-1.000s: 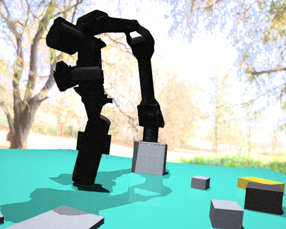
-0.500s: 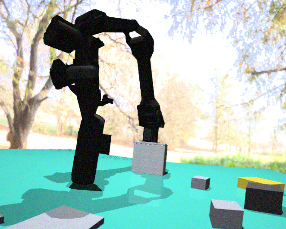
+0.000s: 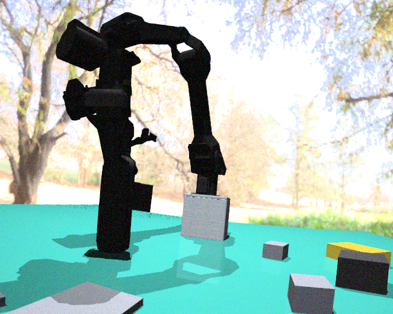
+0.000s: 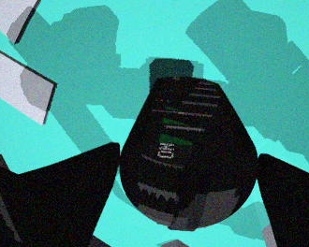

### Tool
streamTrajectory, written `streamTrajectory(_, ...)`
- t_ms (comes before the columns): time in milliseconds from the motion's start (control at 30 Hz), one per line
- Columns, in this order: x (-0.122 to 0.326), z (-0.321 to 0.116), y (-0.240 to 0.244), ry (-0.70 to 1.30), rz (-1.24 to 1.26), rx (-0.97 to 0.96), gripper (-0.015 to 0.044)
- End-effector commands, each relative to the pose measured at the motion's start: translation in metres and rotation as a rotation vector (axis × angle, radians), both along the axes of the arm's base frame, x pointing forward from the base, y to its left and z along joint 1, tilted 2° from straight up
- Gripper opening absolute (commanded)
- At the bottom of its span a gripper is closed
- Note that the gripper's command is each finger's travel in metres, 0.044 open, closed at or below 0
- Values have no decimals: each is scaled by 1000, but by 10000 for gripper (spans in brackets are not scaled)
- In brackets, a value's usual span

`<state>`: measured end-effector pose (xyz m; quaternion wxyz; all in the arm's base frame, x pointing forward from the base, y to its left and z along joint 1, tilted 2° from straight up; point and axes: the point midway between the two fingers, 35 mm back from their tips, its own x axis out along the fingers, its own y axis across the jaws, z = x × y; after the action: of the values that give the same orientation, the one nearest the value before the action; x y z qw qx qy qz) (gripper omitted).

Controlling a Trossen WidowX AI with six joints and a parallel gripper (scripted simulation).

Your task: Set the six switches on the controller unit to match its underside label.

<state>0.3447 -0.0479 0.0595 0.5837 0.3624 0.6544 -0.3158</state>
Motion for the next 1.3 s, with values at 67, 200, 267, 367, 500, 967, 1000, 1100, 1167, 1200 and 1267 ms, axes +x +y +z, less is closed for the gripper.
streamTrajectory(67,2,-6,-5,4,5,-19,338)
streamTrajectory(200,4,-6,-8,-1,5,-27,338)
streamTrajectory(267,5,-7,-9,-4,5,-31,338)
streamTrajectory(367,6,-7,-11,-8,5,-37,338)
streamTrajectory(500,8,-7,-14,-13,5,-45,338)
streamTrajectory(967,13,-9,-22,-31,5,-73,338)
streamTrajectory(1000,14,-10,-23,-32,5,-75,338)
streamTrajectory(1100,15,-10,-25,-36,5,-81,338)
streamTrajectory(1167,16,-10,-26,-39,5,-85,338)
streamTrajectory(1200,16,-11,-27,-40,5,-87,338)
streamTrajectory(1267,17,-11,-28,-43,5,-91,338)
